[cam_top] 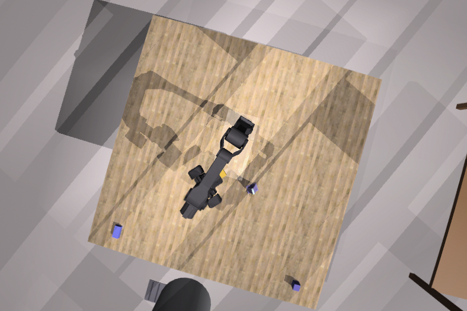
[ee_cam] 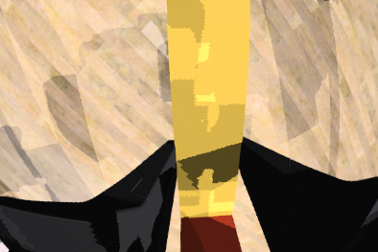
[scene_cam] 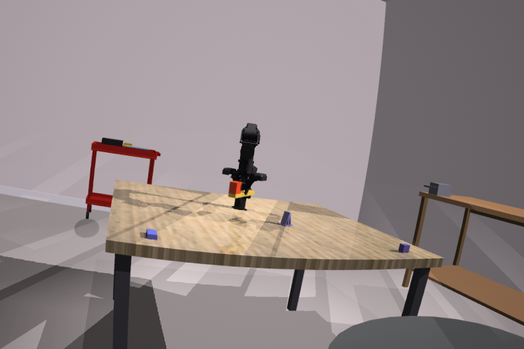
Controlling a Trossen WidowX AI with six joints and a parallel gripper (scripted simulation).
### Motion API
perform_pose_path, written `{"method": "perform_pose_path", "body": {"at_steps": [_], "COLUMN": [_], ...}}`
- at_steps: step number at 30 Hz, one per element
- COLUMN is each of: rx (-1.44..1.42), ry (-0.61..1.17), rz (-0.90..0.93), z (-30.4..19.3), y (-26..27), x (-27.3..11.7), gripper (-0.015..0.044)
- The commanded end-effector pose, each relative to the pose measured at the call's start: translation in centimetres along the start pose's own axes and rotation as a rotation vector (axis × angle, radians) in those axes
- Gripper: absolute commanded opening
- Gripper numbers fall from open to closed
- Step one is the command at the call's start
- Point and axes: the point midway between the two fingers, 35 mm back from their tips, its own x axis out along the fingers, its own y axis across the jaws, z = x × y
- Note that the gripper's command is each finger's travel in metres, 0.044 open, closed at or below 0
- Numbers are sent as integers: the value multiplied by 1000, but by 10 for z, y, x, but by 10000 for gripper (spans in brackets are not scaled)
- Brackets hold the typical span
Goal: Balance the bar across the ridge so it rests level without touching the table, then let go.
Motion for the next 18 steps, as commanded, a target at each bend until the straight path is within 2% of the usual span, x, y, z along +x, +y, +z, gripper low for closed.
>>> {"method": "perform_pose_path", "body": {"at_steps": [1,18], "rx": [15,85], "ry": [0,-3], "rz": [3,3], "z": [6,44], "y": [-12,-68], "x": [0,0], "gripper": [0,0]}}
